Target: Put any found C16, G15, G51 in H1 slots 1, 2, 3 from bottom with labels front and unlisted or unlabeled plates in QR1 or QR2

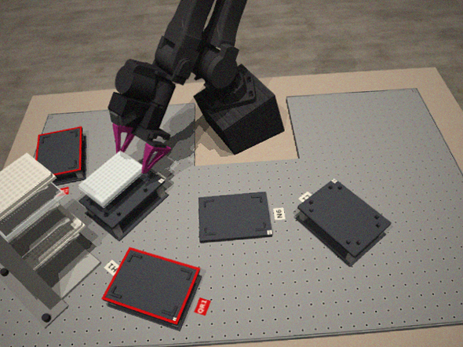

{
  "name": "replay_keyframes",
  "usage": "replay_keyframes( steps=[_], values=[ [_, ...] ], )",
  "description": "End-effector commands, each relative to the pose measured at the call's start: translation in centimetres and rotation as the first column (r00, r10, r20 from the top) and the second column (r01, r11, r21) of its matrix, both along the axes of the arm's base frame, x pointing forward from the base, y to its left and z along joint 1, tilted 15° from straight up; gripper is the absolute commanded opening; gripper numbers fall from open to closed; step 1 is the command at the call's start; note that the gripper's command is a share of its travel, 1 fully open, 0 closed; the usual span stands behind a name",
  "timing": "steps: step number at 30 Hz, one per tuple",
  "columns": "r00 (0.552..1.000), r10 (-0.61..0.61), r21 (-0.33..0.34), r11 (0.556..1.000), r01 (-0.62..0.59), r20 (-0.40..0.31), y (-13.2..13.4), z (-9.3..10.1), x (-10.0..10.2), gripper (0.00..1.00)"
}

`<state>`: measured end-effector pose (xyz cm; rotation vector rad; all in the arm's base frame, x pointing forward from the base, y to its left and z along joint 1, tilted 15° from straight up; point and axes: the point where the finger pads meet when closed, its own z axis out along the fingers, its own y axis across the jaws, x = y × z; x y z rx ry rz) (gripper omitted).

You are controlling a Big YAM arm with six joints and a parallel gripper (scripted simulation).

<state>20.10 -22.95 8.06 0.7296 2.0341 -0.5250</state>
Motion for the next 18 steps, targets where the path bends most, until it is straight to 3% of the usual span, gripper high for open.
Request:
replay_keyframes(
  steps=[1, 6, 7, 10, 18],
  values=[
    [1.0, -0.004, -0.03, 1.0, 0.005, 0.011, -0.6, 0.5, 0.0, 0.86],
    [1.0, -0.004, -0.03, 1.0, 0.004, 0.011, -0.6, 0.4, 0.0, 0.86],
    [1.0, -0.004, -0.048, 0.999, 0.005, 0.026, -1.0, 1.3, 0.3, 0.86],
    [1.0, -0.004, -0.03, 1.0, 0.004, 0.011, -0.7, 0.2, 0.0, 0.86],
    [1.0, -0.003, -0.029, 1.0, 0.004, 0.011, -0.7, -0.2, 0.1, 0.86]
  ],
)
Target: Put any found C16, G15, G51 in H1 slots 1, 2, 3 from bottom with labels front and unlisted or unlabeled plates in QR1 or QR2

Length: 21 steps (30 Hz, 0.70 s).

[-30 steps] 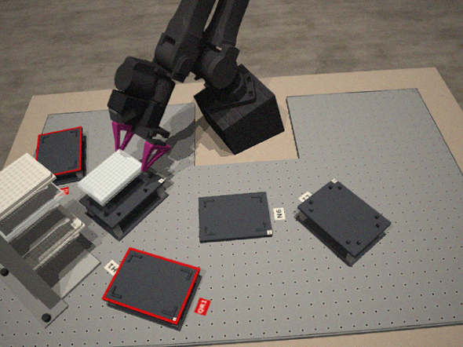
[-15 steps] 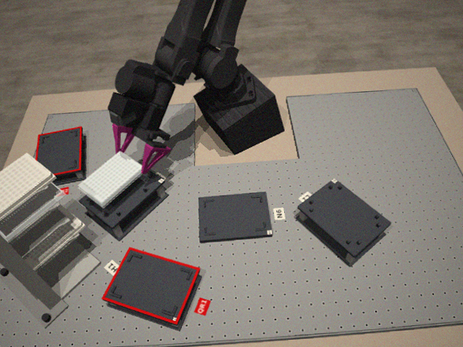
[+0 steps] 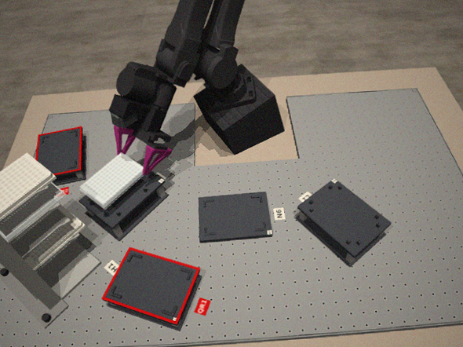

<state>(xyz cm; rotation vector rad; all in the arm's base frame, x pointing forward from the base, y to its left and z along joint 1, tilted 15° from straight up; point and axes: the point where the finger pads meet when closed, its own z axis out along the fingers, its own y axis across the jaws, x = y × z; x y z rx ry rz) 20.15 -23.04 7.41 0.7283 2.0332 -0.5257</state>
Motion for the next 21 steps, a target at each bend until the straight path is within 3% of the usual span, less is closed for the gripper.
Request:
replay_keyframes(
  steps=[1, 5, 6, 10, 21],
  values=[
    [1.0, -0.004, -0.028, 1.0, 0.004, 0.01, -0.6, 0.4, 0.0, 0.86],
    [1.0, -0.004, -0.028, 1.0, 0.004, 0.01, -0.7, 0.3, 0.0, 0.86],
    [1.0, -0.004, -0.04, 0.999, 0.005, 0.02, -1.1, 1.0, 0.4, 0.86],
    [1.0, -0.005, -0.028, 1.0, 0.005, 0.01, -0.7, 0.0, 0.0, 0.86],
    [1.0, -0.004, -0.027, 1.0, 0.004, 0.01, -0.8, -0.5, 0.1, 0.86]
  ],
)
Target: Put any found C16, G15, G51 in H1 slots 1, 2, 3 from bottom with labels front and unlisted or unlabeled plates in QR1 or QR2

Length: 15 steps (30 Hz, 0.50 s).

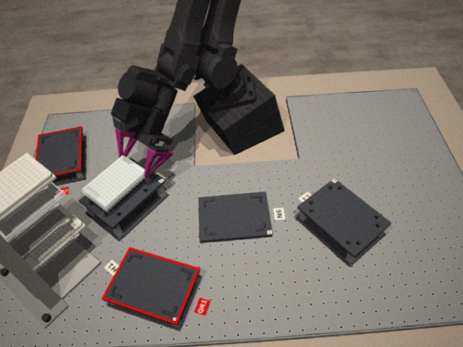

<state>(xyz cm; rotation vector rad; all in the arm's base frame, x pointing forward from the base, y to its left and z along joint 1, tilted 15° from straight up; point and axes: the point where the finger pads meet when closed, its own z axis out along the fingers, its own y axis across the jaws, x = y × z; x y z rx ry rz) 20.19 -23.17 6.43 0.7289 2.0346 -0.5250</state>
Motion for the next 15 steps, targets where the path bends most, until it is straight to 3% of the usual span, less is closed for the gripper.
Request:
replay_keyframes(
  steps=[1, 2, 15],
  values=[
    [1.0, -0.004, -0.029, 1.0, 0.004, 0.011, -0.7, 0.5, 0.0, 0.86],
    [1.0, -0.004, -0.042, 0.999, 0.005, 0.021, -1.2, 1.3, 0.4, 0.86],
    [1.0, -0.004, -0.028, 1.0, 0.005, 0.01, -0.8, -0.3, 0.1, 0.86]
  ],
)
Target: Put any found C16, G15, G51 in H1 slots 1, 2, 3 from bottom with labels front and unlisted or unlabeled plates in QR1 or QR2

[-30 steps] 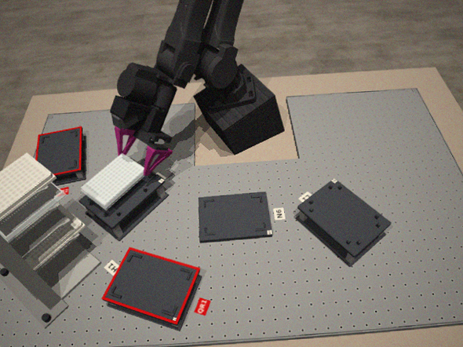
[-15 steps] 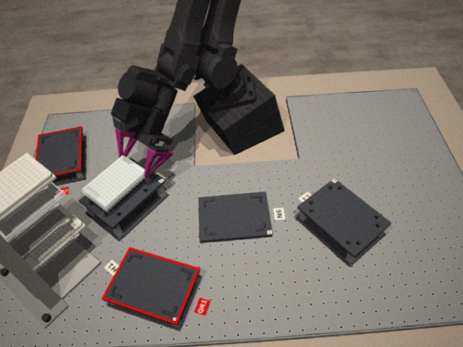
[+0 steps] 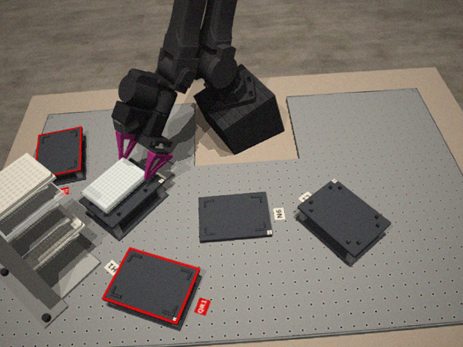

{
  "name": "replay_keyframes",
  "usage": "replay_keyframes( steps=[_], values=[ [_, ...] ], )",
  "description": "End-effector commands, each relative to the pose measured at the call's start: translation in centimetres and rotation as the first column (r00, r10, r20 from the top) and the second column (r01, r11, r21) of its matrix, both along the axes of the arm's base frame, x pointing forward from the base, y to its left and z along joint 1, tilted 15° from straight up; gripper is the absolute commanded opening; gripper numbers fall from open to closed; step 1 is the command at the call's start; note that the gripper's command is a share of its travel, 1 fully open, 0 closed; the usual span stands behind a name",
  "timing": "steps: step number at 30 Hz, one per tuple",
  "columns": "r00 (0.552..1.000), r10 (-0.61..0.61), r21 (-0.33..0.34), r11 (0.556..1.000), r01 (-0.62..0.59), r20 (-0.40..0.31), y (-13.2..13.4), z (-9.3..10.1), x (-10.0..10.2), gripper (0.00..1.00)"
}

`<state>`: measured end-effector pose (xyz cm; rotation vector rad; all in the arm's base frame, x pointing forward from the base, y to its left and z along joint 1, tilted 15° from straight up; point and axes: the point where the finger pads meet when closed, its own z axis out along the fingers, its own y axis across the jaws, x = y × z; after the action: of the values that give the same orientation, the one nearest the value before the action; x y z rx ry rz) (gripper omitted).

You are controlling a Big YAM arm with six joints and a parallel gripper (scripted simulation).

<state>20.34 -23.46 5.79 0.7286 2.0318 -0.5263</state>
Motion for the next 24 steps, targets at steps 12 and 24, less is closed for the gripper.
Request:
replay_keyframes(
  steps=[12, 24],
  values=[
    [1.0, -0.004, -0.028, 1.0, 0.004, 0.01, -0.7, 0.0, 0.0, 0.86],
    [1.0, -0.004, -0.029, 1.0, 0.005, 0.01, -0.8, -0.4, 0.1, 0.86]
  ],
)
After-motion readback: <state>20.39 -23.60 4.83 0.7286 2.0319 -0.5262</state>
